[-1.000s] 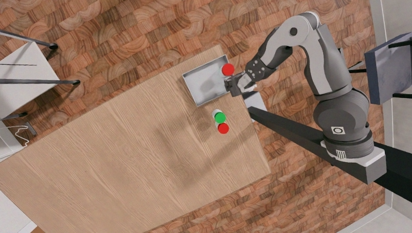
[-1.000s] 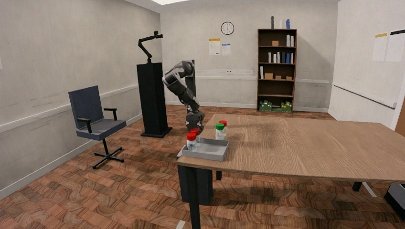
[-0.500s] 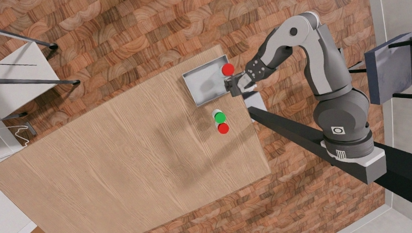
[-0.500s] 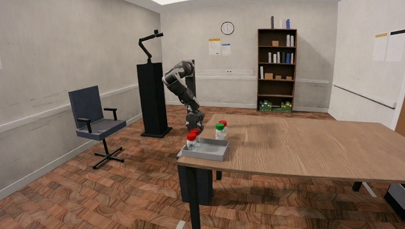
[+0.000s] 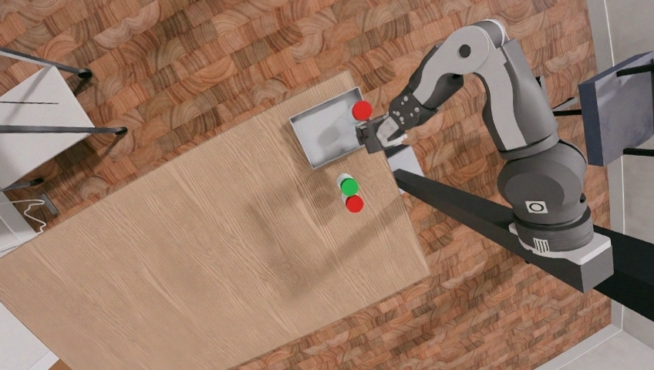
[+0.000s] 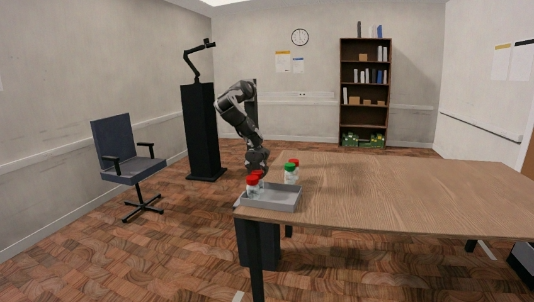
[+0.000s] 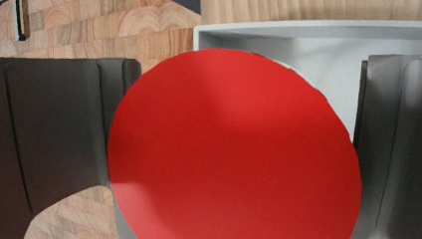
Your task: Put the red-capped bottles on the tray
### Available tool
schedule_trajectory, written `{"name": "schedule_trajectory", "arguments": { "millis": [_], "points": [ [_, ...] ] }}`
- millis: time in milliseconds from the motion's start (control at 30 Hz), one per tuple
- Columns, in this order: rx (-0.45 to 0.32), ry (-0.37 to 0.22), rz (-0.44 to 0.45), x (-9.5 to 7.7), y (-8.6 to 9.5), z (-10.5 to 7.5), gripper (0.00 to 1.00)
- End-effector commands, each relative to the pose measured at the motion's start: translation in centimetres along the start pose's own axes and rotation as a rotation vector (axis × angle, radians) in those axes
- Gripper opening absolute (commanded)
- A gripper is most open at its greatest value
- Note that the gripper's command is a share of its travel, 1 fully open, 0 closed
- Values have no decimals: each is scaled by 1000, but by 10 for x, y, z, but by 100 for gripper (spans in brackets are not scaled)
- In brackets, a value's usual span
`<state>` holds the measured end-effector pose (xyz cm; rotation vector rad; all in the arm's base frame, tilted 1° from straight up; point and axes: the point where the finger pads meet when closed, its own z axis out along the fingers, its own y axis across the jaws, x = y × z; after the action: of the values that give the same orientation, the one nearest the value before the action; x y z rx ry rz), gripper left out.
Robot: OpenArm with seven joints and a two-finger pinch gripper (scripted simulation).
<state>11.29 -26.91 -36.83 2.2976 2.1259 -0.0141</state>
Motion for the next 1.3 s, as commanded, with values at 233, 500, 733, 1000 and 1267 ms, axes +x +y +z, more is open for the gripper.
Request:
{"name": "schedule_trajectory", "arguments": {
  "millis": [233,500,733,1000,1267],
  "points": [
    [-5,2,0,0,1,0,0],
    [-2,1,0,0,1,0,52],
    [-2,1,0,0,1,0,52],
    [-2,1,0,0,1,0,52],
    [-2,1,0,0,1,0,52]
  ]
}}
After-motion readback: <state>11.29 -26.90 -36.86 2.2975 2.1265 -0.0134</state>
